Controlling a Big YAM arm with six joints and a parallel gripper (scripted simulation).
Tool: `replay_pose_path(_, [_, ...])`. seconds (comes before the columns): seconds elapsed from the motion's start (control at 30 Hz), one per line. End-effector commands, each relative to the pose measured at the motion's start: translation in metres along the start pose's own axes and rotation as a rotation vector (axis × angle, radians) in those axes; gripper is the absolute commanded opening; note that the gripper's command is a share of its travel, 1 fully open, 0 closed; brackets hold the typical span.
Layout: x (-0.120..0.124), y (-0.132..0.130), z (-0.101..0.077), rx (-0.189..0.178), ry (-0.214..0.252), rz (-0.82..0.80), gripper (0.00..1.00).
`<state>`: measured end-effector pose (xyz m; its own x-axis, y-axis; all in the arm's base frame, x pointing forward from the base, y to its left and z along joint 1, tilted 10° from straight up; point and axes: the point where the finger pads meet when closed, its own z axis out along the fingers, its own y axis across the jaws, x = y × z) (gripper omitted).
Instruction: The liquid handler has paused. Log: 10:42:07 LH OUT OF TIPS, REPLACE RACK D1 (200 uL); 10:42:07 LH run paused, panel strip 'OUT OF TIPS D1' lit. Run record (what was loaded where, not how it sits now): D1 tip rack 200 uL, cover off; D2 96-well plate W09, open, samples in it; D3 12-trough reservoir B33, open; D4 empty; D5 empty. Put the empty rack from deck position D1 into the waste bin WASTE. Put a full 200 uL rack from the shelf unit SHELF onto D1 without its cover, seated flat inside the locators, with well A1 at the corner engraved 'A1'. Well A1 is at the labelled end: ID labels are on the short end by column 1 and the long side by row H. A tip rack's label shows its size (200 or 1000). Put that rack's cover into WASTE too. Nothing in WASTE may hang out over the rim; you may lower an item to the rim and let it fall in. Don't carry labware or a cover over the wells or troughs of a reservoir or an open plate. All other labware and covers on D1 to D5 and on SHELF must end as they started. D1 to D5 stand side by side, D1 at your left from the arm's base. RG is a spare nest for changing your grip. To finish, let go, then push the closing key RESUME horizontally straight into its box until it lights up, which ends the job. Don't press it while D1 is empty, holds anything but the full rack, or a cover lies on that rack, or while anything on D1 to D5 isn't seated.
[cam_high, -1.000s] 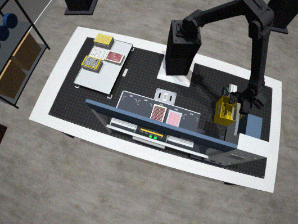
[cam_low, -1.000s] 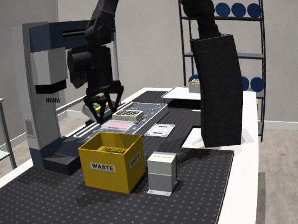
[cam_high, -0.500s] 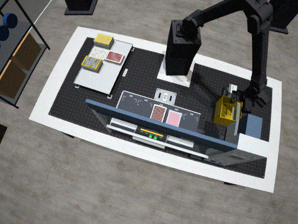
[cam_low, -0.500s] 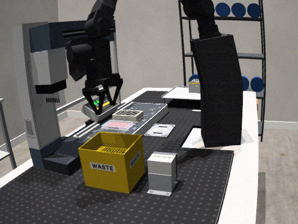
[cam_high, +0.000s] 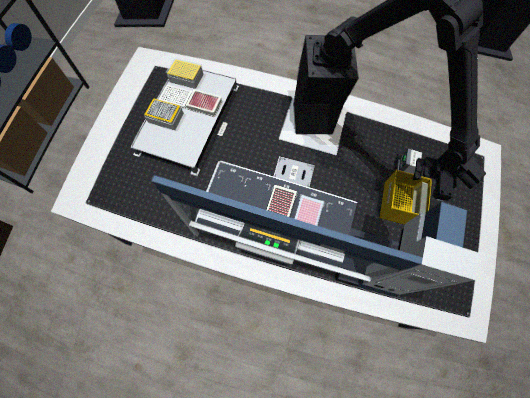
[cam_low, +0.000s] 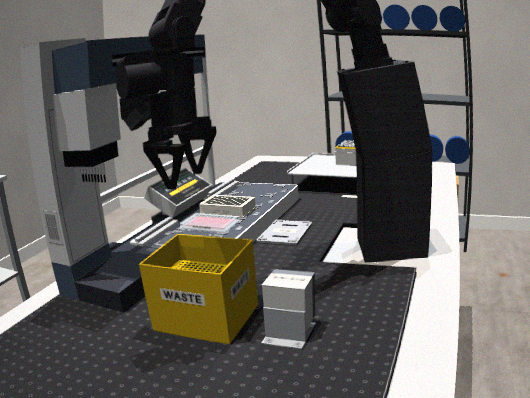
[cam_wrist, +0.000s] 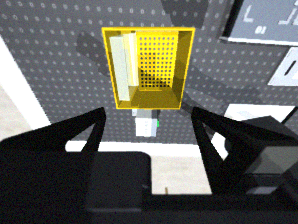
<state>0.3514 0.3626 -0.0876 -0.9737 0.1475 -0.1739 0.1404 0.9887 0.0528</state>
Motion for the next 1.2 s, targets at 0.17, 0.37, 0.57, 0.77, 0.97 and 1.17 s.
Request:
replay_pose_path(0.17, [0.0030, 0.0021, 0.0053, 0.015, 0.006, 0.006, 1.00])
replay_pose_path(0.37, [0.0030, 0.0021, 0.0053, 0.015, 0.006, 0.006, 1.00])
replay_pose_path(0.57, [0.0030, 0.0021, 0.0053, 0.015, 0.006, 0.006, 1.00])
replay_pose_path(0.77, [0.0030, 0.0021, 0.0053, 0.015, 0.006, 0.006, 1.00])
replay_pose_path(0.97, [0.0030, 0.0021, 0.0053, 0.015, 0.006, 0.006, 1.00])
replay_pose_path(1.17, [0.0030, 0.0021, 0.0053, 0.015, 0.006, 0.006, 1.00])
